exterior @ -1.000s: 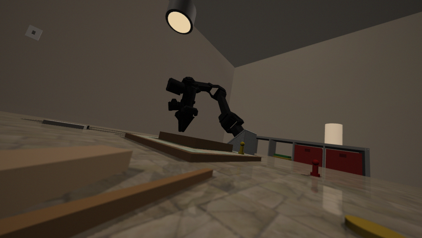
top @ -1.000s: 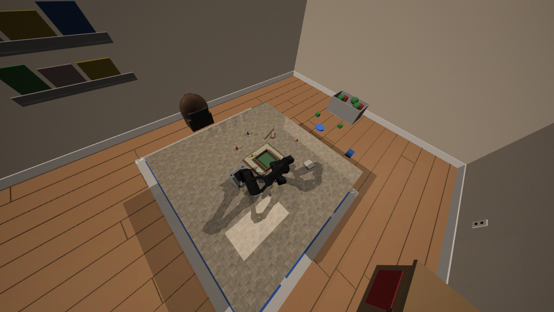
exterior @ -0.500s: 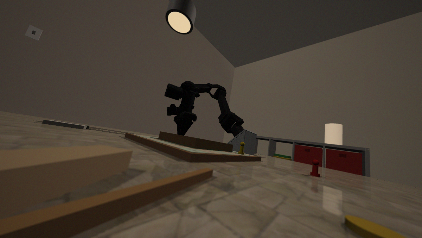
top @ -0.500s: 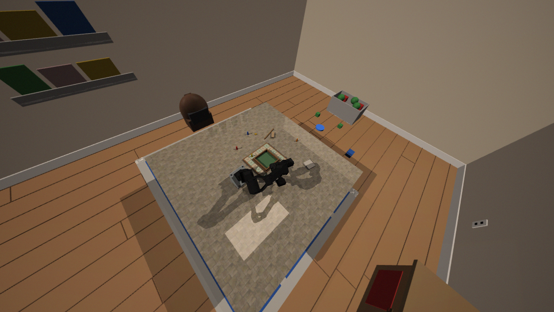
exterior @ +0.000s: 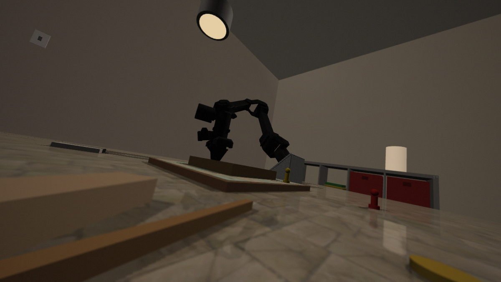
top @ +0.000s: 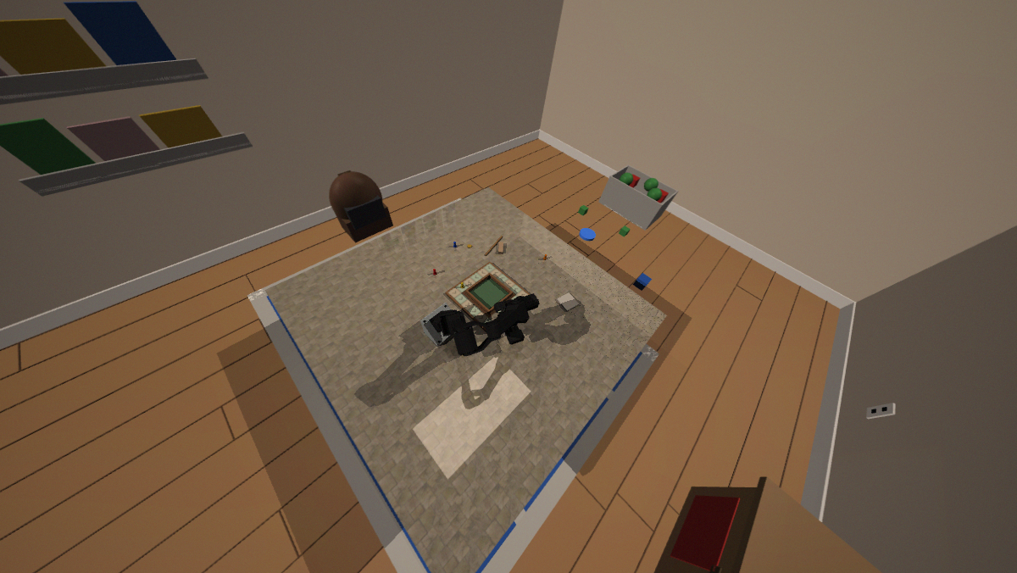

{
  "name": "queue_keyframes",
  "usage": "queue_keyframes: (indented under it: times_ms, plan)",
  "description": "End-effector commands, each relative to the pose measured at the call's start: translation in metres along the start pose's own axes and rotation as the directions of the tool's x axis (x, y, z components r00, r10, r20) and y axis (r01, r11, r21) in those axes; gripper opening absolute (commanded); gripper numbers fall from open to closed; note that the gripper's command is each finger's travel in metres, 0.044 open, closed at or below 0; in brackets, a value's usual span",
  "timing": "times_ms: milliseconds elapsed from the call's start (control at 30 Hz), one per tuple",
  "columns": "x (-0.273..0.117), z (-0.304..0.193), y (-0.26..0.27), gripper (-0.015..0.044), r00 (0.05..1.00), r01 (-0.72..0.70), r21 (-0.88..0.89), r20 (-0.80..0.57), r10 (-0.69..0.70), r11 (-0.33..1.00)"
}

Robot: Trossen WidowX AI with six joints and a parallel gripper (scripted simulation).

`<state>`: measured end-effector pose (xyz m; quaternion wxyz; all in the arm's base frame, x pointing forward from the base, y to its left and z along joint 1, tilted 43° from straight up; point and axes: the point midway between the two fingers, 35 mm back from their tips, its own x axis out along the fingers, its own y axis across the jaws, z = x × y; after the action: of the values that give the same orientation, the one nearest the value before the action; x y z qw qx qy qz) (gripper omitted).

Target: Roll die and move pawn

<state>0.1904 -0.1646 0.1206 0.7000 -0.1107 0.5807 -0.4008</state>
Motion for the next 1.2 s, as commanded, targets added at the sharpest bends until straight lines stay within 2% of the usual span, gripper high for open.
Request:
queue_keyframes:
  times_ms: [0,167,267,1167]
  plan:
    - [0.001,0.000,0.001,0.0104,1.000,-0.003,-0.004,-0.001,0.003,1.000]
    - [0.001,0.000,0.001,0.0071,1.000,-0.003,-0.004,-0.001,0.003,1.000]
    - [-0.002,0.000,0.001,0.0000,1.000,-0.006,-0.003,-0.002,0.006,1.000]
    - [-0.121,-0.006,0.003,0.0000,1.000,-0.007,-0.006,-0.006,0.007,1.000]
